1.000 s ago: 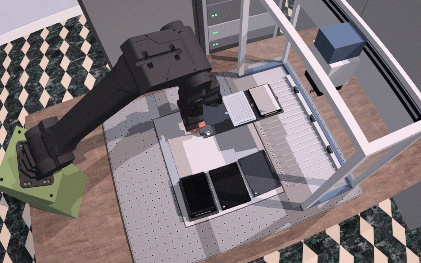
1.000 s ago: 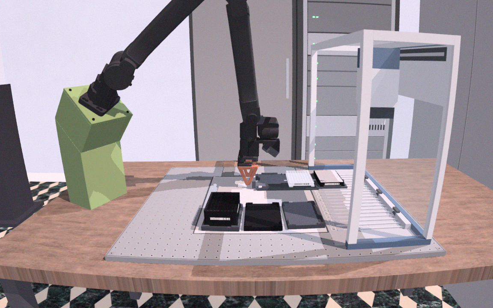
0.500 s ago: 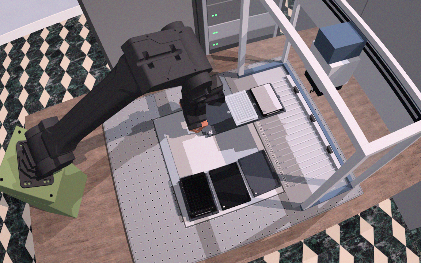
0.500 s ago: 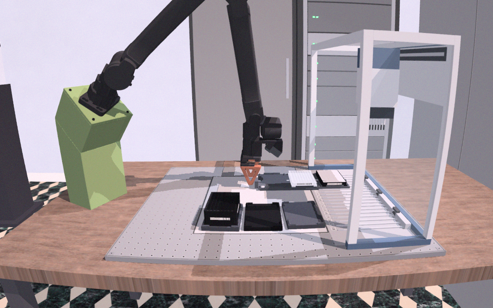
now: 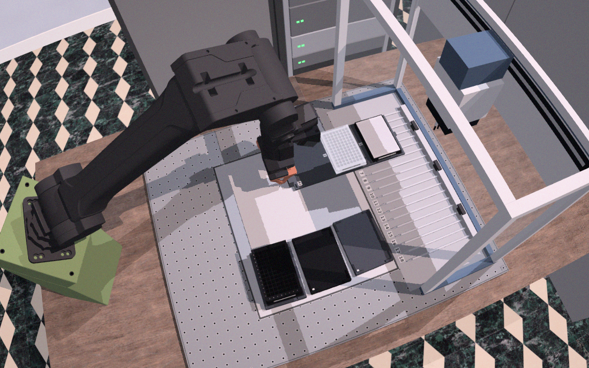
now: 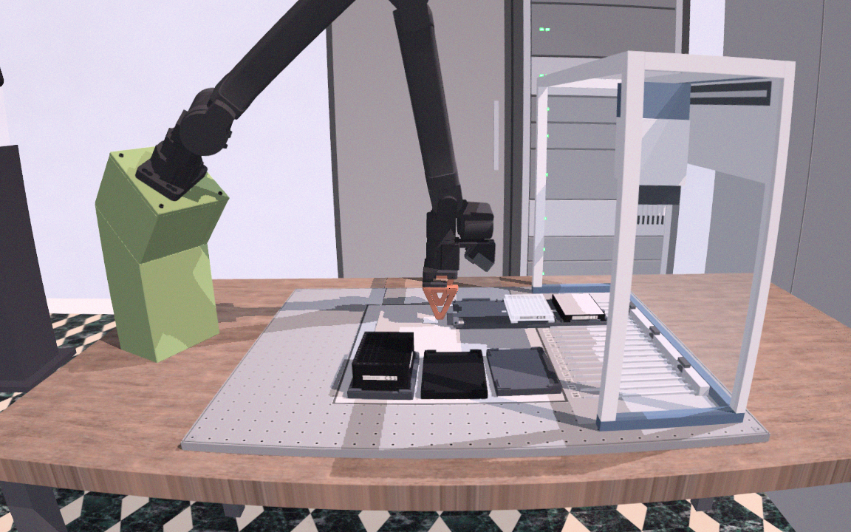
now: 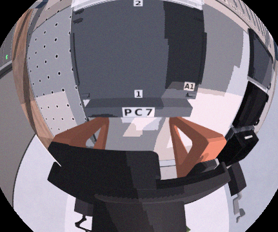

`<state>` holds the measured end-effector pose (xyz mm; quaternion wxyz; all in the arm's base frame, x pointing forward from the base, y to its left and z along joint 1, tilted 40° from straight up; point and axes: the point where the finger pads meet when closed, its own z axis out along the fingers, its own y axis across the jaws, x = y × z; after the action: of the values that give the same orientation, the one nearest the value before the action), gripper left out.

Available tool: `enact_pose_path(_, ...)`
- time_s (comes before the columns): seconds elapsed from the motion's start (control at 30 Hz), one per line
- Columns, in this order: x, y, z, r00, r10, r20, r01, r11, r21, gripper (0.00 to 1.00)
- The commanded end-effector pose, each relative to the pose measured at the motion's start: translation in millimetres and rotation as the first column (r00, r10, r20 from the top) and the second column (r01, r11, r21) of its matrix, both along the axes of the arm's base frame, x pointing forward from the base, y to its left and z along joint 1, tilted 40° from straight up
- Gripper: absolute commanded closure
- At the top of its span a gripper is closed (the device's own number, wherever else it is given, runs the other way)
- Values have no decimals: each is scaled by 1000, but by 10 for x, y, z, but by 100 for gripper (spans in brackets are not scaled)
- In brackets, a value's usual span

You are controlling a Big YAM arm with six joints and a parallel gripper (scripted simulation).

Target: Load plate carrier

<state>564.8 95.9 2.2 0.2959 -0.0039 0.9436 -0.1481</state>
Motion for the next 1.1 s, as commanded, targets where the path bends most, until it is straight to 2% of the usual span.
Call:
enact_pose_path(0.0, 254, 8, 189, 999, -6, 49, 5, 1000, 13, 20)
enact_pose_path(0.83, 429, 23, 291, 999, -1, 44, 0, 1000, 9, 20)
enact_pose_path(0.87, 459, 29, 339, 998, -4, 59, 3, 1000, 14, 20)
enact_pose_path(1.07, 483, 28, 332, 999, -2, 43, 2, 1000, 9, 20)
